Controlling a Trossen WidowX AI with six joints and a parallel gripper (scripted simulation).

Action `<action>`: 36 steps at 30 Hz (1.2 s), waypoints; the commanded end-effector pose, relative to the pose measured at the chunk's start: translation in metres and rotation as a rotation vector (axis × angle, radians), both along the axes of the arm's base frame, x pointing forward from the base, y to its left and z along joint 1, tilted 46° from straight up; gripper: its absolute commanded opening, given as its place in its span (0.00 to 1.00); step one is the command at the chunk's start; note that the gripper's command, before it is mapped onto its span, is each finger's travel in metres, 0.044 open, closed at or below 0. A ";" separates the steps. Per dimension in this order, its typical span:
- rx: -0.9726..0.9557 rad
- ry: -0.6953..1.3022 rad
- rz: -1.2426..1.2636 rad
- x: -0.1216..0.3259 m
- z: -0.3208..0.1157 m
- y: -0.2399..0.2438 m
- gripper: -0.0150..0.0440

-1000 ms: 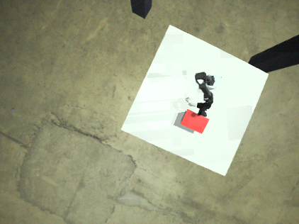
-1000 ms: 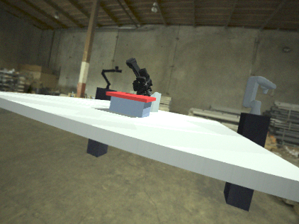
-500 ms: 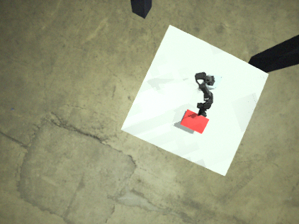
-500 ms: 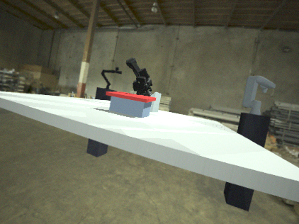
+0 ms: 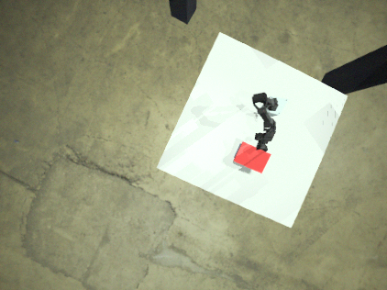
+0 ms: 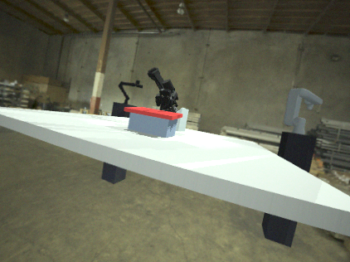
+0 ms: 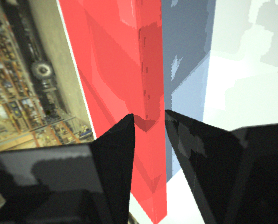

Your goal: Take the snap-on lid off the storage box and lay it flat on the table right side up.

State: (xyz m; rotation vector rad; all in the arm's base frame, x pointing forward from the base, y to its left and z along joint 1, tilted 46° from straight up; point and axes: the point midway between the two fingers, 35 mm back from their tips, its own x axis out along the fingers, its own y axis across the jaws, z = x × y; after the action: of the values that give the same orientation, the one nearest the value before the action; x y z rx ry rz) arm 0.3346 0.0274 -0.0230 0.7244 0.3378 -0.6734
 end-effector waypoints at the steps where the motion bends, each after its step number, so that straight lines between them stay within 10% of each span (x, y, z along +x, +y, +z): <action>1: 0.003 -0.007 0.004 0.001 0.006 0.006 0.25; 36: 0.005 -0.008 0.004 0.014 0.037 0.039 0.25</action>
State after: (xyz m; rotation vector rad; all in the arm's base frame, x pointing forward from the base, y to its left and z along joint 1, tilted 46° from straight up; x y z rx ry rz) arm 0.3441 0.0584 0.0060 0.7147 0.3465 -0.6805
